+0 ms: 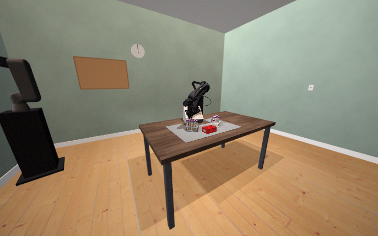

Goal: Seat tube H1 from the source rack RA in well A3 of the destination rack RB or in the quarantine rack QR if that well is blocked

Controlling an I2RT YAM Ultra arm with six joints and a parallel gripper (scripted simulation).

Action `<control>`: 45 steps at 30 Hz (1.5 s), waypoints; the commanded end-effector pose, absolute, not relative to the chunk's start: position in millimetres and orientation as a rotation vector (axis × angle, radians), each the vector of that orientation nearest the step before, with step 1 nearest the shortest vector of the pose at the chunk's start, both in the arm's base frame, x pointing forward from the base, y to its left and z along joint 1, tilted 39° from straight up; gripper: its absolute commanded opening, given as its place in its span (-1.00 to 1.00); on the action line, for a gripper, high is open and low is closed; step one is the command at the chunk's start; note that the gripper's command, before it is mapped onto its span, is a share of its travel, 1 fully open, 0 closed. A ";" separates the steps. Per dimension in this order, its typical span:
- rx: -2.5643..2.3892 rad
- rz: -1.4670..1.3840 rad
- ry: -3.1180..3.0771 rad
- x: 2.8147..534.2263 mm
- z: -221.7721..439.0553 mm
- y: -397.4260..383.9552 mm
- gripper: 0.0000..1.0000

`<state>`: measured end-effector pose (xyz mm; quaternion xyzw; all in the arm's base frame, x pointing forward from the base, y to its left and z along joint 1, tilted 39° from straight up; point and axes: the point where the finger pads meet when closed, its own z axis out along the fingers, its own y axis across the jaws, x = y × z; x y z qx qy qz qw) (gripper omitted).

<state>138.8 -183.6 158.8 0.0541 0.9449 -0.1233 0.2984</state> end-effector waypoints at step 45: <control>0.121 -0.389 2.478 115.4 209.3 -168.6 -1.00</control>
